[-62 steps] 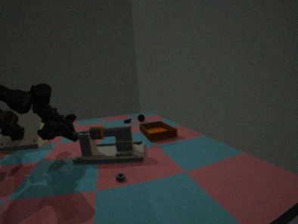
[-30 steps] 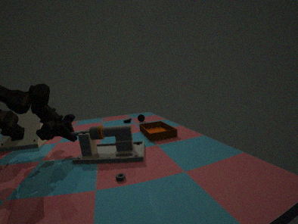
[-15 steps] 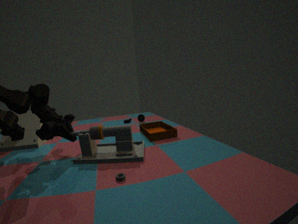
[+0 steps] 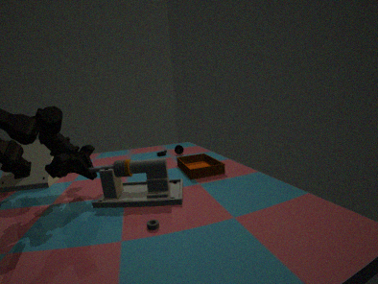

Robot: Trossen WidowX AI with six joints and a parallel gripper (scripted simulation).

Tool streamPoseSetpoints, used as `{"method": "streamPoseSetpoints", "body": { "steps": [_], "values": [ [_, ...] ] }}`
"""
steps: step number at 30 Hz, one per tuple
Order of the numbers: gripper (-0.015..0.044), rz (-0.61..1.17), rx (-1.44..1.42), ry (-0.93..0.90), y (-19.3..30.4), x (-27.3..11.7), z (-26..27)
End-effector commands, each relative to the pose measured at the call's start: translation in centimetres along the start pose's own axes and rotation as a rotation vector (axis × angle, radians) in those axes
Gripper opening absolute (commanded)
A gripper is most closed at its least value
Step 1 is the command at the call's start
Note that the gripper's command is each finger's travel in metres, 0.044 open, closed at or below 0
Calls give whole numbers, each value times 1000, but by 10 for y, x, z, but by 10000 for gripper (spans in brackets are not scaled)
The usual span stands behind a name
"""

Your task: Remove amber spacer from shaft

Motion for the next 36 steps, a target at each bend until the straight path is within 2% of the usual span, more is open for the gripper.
{"method": "streamPoseSetpoints", "body": {
  "steps": [1, 36],
  "values": [
    [0, 0, 0, 0, -1, 0, 0],
    [0, -1, 0, 0, -3, -3, 0]
  ]
}}
Point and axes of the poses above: the point midway between the two fingers, 35 mm back from their tips, its own x axis out along the fingers, its own z axis across the jaws, y = z × x, the point moved 7 cm from there along -x, back along the fingers, and after that the axes turned 2 degrees about -x, right-handed, at the moved point
